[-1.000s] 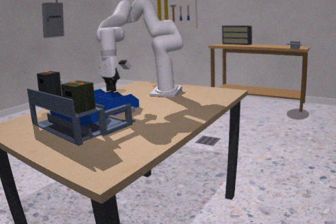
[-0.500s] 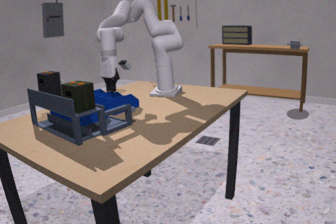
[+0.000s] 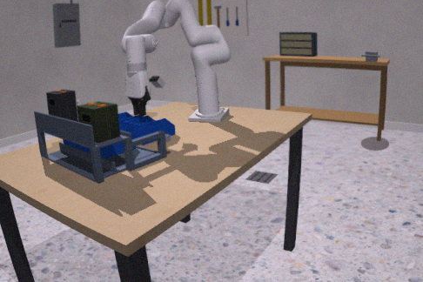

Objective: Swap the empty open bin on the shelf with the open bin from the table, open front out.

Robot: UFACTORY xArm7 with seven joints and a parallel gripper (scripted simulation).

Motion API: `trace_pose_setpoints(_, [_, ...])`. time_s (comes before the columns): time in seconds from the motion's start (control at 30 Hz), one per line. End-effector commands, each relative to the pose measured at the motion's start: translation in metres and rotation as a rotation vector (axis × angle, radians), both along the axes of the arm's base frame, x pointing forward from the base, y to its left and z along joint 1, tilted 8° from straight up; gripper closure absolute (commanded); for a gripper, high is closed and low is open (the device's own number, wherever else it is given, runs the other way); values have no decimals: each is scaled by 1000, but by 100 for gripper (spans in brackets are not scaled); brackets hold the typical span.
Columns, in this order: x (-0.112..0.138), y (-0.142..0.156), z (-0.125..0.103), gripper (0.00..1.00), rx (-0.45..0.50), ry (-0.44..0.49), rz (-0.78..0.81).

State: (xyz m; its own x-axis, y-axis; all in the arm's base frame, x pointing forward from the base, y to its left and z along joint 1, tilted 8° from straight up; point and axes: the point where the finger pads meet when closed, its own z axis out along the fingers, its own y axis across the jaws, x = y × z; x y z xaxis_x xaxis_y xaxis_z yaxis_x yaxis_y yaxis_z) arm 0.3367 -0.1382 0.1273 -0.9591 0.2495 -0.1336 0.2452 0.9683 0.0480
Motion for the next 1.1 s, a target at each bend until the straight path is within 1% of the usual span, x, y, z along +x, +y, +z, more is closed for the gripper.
trace_pose_setpoints(0.0, [1, -1, 1, 74, -1, -3, 0])
trace_pose_setpoints(0.67, [1, -1, 1, 74, -1, -3, 0])
trace_pose_setpoints(1.07, [2, 0, -6, 74, -1, -3, 0])
